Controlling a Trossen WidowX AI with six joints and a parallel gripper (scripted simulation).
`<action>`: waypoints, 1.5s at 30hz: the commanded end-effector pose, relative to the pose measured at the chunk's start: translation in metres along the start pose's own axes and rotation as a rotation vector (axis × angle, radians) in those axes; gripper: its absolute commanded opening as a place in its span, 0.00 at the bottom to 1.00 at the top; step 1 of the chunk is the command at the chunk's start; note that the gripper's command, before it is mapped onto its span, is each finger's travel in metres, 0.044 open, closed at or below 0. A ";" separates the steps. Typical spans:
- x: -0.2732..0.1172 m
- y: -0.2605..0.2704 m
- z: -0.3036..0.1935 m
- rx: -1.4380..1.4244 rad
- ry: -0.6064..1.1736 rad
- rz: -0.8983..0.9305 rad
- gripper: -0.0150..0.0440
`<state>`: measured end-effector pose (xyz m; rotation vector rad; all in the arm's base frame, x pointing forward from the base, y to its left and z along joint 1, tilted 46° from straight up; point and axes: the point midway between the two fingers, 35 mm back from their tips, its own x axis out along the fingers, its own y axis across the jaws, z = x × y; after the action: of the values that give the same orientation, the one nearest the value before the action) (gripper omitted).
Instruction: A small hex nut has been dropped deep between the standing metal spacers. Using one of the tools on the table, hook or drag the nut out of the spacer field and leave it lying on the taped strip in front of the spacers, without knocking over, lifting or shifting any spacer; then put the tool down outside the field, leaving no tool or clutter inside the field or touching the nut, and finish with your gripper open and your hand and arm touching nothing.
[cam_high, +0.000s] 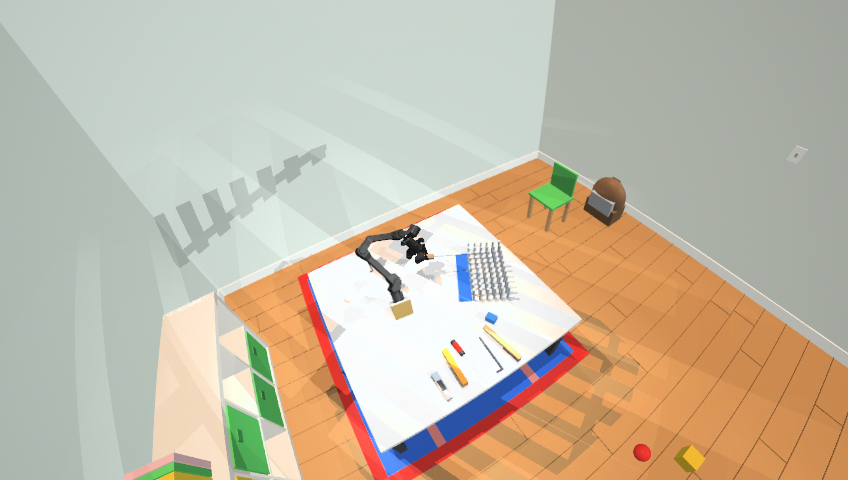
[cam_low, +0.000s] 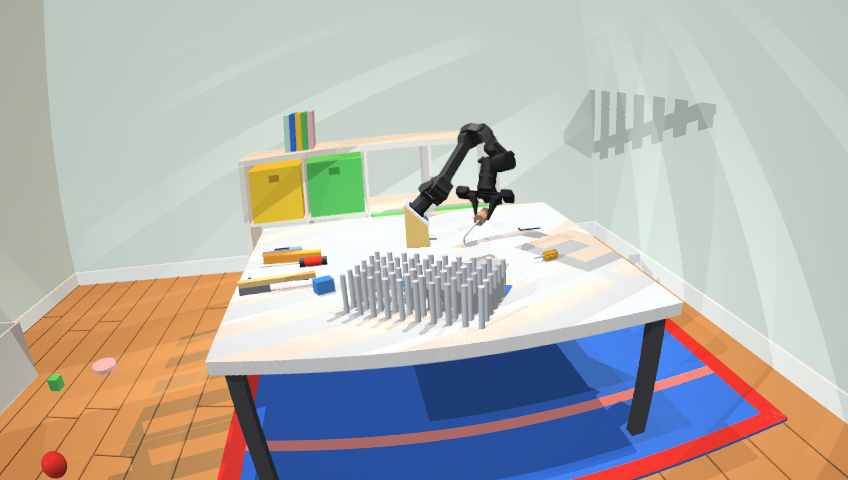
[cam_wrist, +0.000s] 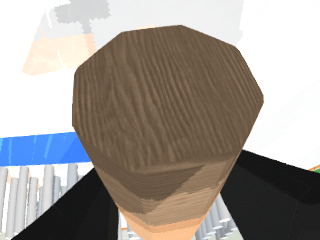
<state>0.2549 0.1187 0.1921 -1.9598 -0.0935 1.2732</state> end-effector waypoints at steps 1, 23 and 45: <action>-0.001 -0.005 0.011 -0.042 0.006 0.006 0.25; -0.016 -0.033 0.073 -0.297 0.019 -0.008 0.25; -0.048 -0.048 0.125 -0.503 0.054 -0.093 0.25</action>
<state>0.1544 0.1989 0.2268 -2.3590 -0.4809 1.2462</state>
